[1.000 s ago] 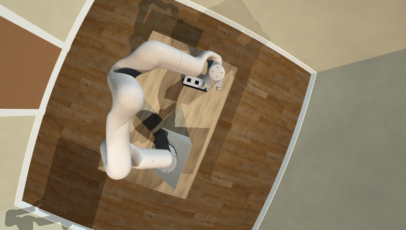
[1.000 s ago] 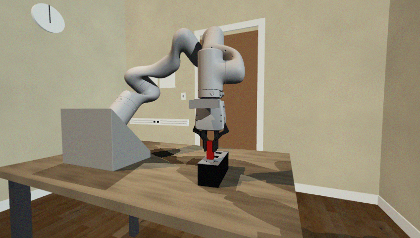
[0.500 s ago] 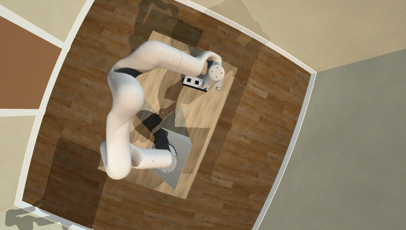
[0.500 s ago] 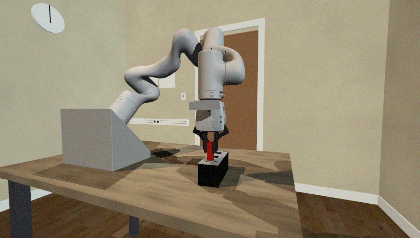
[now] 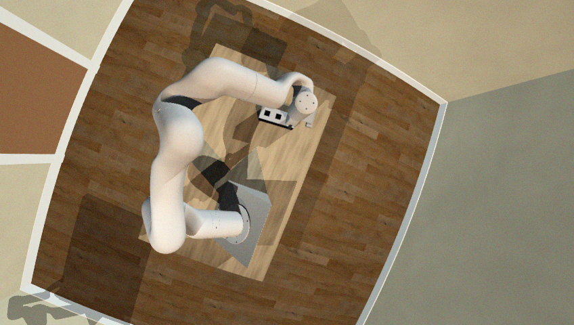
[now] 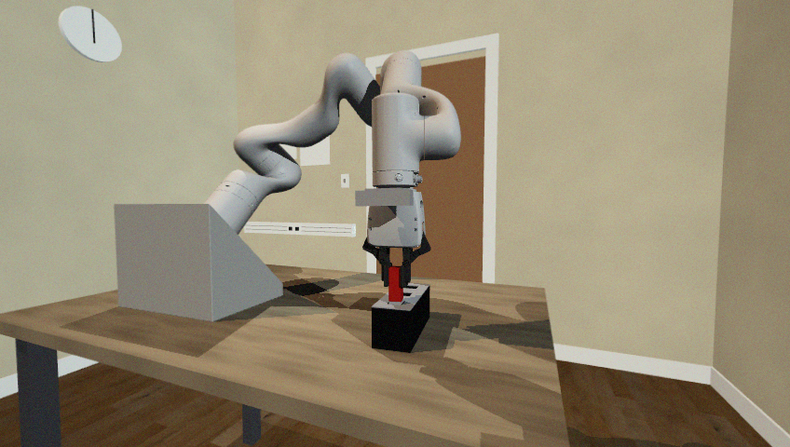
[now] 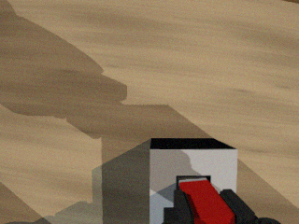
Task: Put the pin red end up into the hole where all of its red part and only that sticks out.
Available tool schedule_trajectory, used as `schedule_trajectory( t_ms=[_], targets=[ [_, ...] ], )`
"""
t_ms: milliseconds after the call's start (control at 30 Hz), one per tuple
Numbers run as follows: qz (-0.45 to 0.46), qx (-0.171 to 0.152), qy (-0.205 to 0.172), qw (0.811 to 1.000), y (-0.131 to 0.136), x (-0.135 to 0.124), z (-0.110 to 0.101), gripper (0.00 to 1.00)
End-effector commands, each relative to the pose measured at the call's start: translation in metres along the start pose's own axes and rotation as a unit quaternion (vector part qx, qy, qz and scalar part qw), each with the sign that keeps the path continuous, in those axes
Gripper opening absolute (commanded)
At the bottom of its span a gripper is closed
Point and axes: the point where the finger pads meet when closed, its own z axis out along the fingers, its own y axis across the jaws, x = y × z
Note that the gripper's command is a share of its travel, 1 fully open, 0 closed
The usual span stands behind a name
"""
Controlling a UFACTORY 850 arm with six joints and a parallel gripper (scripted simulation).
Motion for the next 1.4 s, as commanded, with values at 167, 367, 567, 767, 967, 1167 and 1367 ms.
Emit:
schedule_trajectory(
  t_ms=[167, 367, 567, 767, 967, 1167, 1367],
  targets=[
    [0.000, 0.001, 0.000, 1.000, -0.0012, -0.0003, 0.0030, 0.00],
    [0.000, 0.001, 0.000, 1.000, -0.0012, -0.0003, 0.0030, 0.00],
    [0.000, 0.001, 0.000, 1.000, -0.0012, -0.0003, 0.0030, 0.00],
    [0.000, 0.001, 0.000, 1.000, -0.0015, 0.0006, 0.0029, 0.00],
    [0.000, 0.001, 0.000, 1.000, -0.0015, 0.0006, 0.0029, 0.00],
    [0.000, 0.001, 0.000, 1.000, -0.0015, 0.0006, 0.0029, 0.00],
    [0.000, 0.001, 0.000, 1.000, -0.0015, 0.0006, 0.0029, 1.00]
  ],
)
